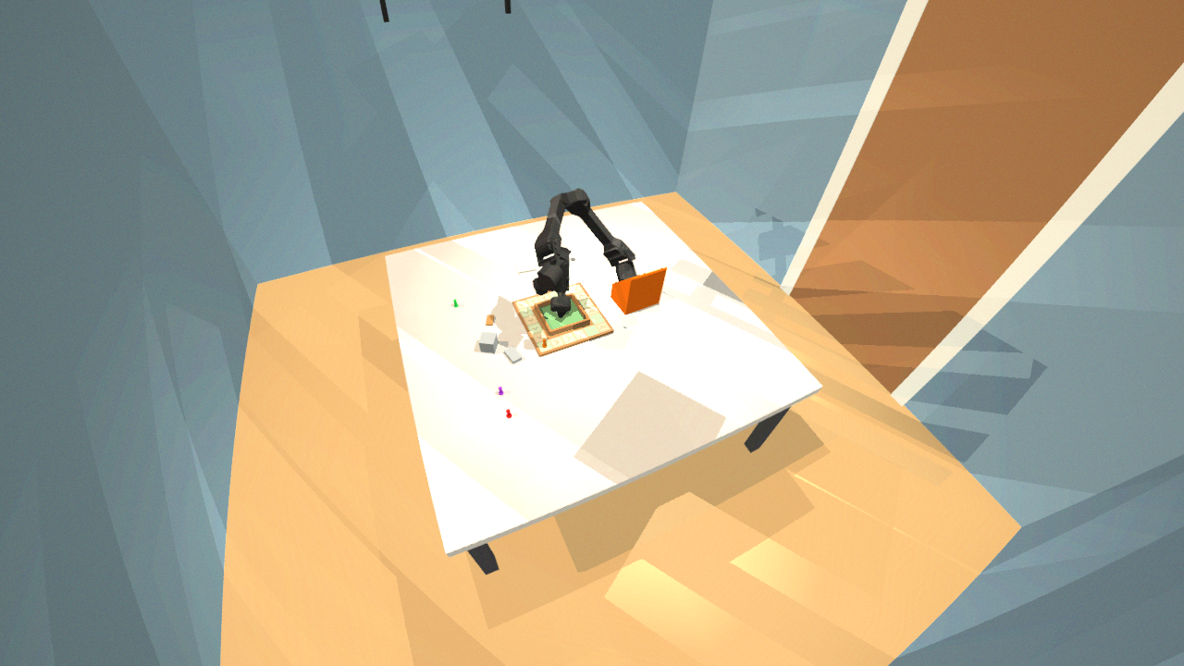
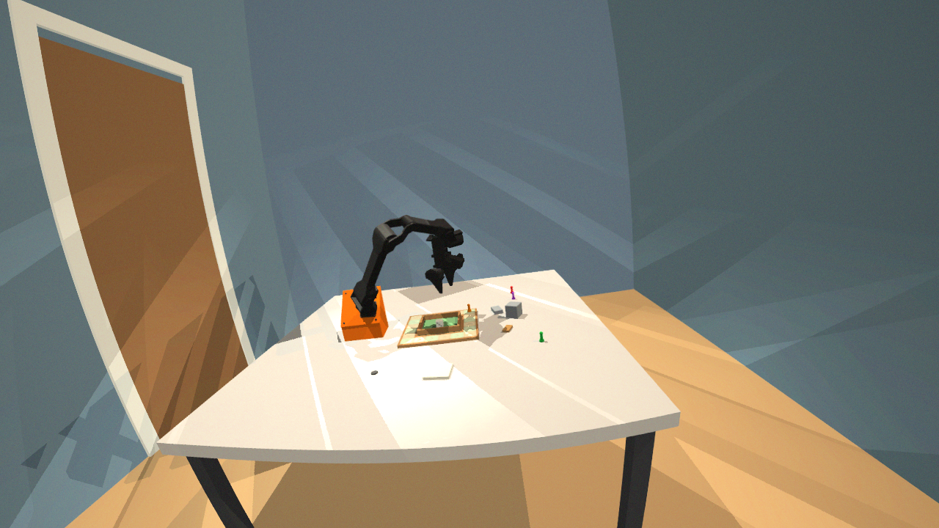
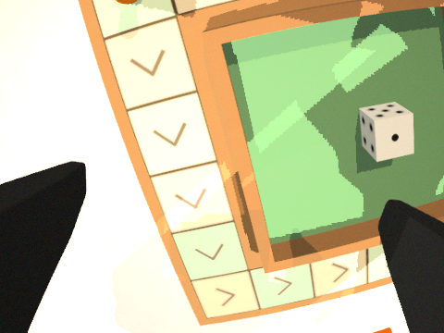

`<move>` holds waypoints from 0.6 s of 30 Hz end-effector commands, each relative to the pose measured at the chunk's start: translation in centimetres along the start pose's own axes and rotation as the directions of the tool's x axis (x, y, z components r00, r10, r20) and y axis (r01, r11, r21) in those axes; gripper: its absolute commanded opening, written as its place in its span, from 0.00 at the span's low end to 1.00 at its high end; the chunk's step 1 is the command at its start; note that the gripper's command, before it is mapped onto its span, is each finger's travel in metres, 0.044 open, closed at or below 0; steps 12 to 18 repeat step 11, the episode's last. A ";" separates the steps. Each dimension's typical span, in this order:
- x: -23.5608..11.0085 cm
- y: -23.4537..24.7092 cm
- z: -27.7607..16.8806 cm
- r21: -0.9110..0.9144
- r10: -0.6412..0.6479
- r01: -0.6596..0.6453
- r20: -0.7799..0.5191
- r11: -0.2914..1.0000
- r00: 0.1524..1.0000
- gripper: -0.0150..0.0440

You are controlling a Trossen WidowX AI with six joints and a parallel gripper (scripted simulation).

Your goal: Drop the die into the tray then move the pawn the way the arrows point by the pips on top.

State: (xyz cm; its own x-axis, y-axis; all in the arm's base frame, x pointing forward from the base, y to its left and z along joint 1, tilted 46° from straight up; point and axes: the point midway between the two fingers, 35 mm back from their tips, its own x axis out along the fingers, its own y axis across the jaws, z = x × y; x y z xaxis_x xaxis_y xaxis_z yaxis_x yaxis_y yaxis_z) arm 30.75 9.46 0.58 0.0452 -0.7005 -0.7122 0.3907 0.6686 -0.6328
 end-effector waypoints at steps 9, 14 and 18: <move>-1.8 -3.1 -2.6 -0.096 0.008 -0.007 0.005 0.995 1.000 1.00; -1.8 -3.1 -2.6 -0.096 0.008 -0.007 0.005 0.995 1.000 1.00; -1.8 -3.1 -2.6 -0.096 0.008 -0.007 0.005 0.995 1.000 1.00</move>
